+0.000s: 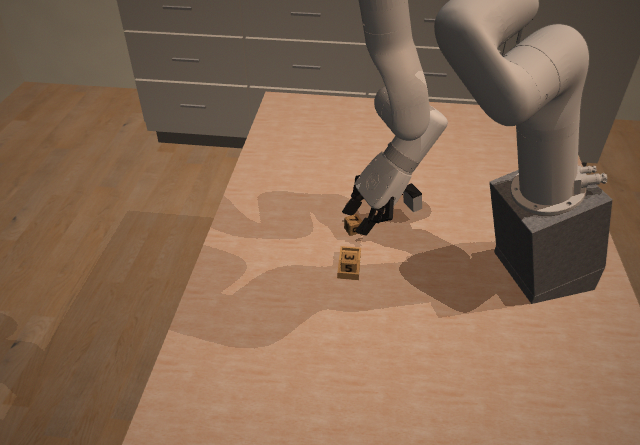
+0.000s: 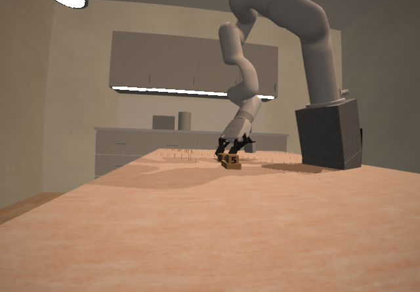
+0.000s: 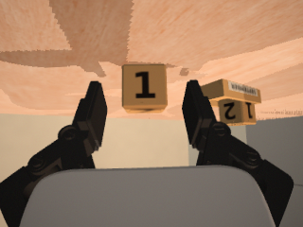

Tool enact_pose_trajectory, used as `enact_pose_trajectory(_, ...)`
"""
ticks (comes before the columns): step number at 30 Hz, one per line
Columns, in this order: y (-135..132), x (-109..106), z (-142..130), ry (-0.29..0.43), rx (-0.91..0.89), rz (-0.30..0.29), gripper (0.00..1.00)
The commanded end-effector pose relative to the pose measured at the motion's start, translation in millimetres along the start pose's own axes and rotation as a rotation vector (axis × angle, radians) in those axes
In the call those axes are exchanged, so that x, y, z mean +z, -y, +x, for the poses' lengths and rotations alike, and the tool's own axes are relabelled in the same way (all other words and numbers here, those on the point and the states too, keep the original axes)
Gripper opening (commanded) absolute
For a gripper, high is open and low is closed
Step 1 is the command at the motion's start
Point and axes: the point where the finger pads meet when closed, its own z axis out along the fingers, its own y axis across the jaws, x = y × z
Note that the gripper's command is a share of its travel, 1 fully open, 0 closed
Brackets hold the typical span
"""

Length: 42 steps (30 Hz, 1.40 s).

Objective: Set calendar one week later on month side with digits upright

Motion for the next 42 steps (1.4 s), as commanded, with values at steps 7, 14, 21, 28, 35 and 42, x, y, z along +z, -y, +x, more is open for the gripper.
enact_pose_trajectory(7,1,-5,-4,0.0,-0.001,0.002,0.71)
enact_pose_trajectory(14,1,-16,-11,0.0,-0.001,0.002,0.71)
enact_pose_trajectory(21,1,-36,-25,0.0,-0.001,0.002,0.71)
enact_pose_trajectory(28,1,-48,-34,0.0,-0.001,0.002,0.71)
enact_pose_trajectory(35,1,-57,-40,0.0,-0.001,0.002,0.71)
enact_pose_trajectory(42,1,-57,-40,-0.01,-0.001,0.0,0.71)
